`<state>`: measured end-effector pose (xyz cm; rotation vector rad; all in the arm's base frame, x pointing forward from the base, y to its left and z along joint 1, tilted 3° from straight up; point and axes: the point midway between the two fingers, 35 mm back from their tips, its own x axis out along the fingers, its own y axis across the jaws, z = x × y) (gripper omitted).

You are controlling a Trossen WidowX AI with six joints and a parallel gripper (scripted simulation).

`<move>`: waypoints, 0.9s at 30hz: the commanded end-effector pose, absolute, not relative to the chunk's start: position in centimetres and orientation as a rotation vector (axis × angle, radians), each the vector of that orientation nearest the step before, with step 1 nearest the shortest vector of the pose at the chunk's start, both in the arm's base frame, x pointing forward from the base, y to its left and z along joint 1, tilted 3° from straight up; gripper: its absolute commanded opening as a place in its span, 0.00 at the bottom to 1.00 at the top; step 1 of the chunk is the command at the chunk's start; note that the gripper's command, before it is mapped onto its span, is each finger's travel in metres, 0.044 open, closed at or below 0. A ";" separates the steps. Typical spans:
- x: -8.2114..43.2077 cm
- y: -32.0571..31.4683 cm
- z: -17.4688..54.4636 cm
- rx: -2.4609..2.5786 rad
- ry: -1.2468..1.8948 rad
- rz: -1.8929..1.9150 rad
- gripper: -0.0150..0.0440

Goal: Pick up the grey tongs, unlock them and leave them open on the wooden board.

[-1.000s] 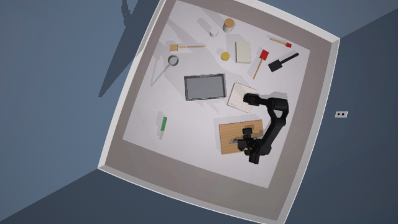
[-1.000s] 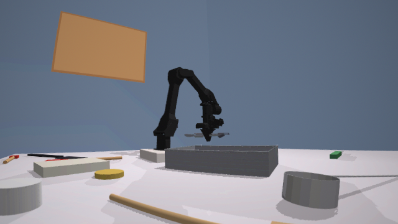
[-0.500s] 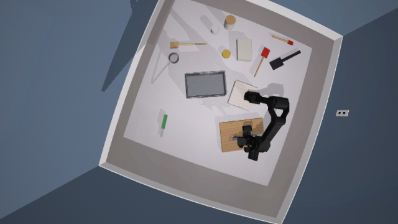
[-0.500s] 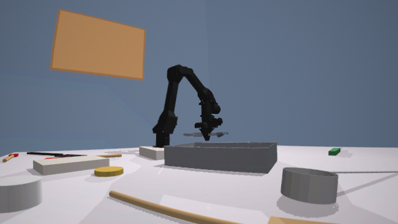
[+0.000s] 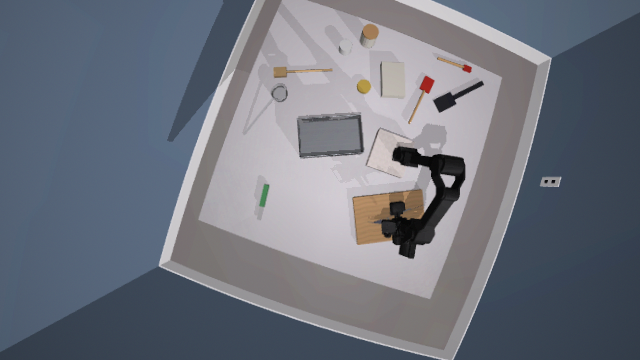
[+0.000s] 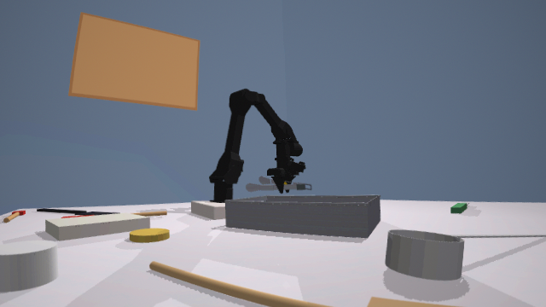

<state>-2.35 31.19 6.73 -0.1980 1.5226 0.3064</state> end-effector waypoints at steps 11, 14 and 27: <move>-1.1 32.2 8.0 -0.197 1.522 0.307 1.00; 1.2 33.5 10.1 -0.198 1.520 0.307 1.00; 11.6 35.0 18.6 -0.203 1.515 0.309 1.00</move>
